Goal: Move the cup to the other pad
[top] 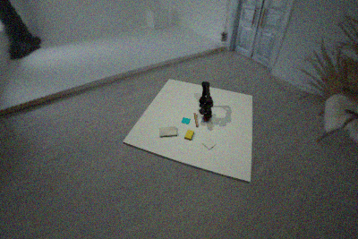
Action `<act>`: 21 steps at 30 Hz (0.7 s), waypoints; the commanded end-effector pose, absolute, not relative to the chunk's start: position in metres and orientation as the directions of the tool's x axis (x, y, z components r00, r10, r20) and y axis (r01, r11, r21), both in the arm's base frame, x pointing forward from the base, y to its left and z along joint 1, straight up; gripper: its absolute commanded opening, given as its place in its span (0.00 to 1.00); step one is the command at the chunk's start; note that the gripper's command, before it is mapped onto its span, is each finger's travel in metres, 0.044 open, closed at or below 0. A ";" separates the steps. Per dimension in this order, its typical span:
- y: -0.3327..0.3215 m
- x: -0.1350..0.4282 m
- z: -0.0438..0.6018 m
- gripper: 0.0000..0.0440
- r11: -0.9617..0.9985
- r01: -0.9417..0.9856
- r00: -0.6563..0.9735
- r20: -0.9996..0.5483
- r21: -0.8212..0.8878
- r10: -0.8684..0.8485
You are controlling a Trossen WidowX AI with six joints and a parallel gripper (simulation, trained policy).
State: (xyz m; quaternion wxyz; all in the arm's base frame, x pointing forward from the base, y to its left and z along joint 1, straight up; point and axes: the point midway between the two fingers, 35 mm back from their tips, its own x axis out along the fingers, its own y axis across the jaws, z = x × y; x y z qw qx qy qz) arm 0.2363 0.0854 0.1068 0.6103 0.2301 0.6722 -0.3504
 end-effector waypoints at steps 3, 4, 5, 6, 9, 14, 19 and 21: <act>0.084 0.233 0.090 0.44 0.661 0.719 -0.169 -0.977 -0.215 -0.133; 0.084 0.233 0.087 0.43 0.665 0.715 -0.171 -0.976 -0.217 -0.134; 0.084 0.233 0.083 0.43 0.668 0.711 -0.172 -0.976 -0.218 -0.135; 0.084 0.232 0.080 0.43 0.673 0.707 -0.173 -0.975 -0.219 -0.136; 0.083 0.231 0.071 0.43 0.687 0.693 -0.176 -0.975 -0.221 -0.136; 0.082 0.230 0.060 0.22 0.712 0.668 -0.170 -0.976 -0.217 -0.138; 0.080 0.233 0.060 0.04 0.726 0.657 -0.148 -0.979 -0.204 -0.141; 0.080 0.235 0.062 0.03 0.726 0.659 -0.140 -0.981 -0.195 -0.137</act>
